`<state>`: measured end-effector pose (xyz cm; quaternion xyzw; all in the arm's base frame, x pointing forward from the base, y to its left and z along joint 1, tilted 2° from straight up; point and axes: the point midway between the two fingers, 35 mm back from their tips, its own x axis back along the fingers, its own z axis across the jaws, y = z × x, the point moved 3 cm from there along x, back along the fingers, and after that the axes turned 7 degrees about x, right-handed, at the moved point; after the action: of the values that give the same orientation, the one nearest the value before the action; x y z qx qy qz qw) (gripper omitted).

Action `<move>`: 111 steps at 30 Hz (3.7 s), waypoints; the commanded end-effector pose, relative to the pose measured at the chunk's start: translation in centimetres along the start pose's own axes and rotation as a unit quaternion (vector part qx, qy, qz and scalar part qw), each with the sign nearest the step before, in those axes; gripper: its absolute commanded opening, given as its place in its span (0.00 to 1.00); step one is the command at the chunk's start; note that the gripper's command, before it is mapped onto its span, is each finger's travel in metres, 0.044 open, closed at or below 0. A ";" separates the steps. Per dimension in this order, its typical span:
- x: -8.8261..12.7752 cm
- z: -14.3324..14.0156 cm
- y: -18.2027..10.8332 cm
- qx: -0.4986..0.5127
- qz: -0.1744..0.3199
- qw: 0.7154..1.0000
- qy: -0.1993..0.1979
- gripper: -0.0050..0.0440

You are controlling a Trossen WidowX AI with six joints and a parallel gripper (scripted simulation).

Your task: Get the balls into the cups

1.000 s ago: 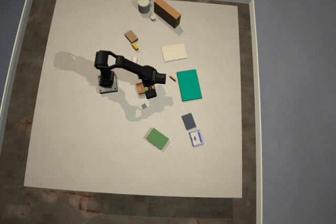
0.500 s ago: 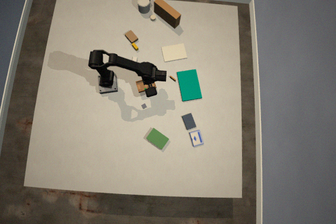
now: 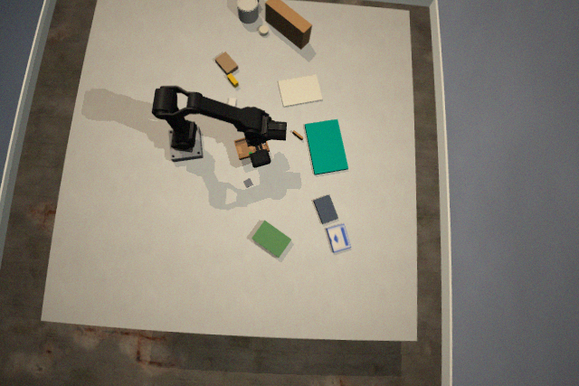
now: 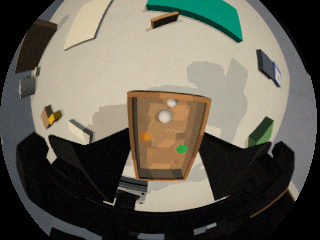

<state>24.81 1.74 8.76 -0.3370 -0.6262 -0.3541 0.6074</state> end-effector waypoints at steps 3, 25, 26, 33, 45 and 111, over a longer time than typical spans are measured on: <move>0.0 0.0 0.0 0.000 -0.001 1.000 0.000 0.10; -0.1 0.0 0.2 0.000 0.019 1.000 0.002 0.10; -0.1 0.0 0.2 0.000 0.020 1.000 0.002 0.10; -0.1 0.0 0.2 0.000 0.020 1.000 0.001 0.10; 0.0 0.0 0.0 0.000 -0.002 1.000 -0.002 0.10; -0.2 1.4 0.1 0.000 0.013 0.992 -0.123 0.10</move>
<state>24.19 2.99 8.54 -0.3857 -0.6923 -0.3020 0.5299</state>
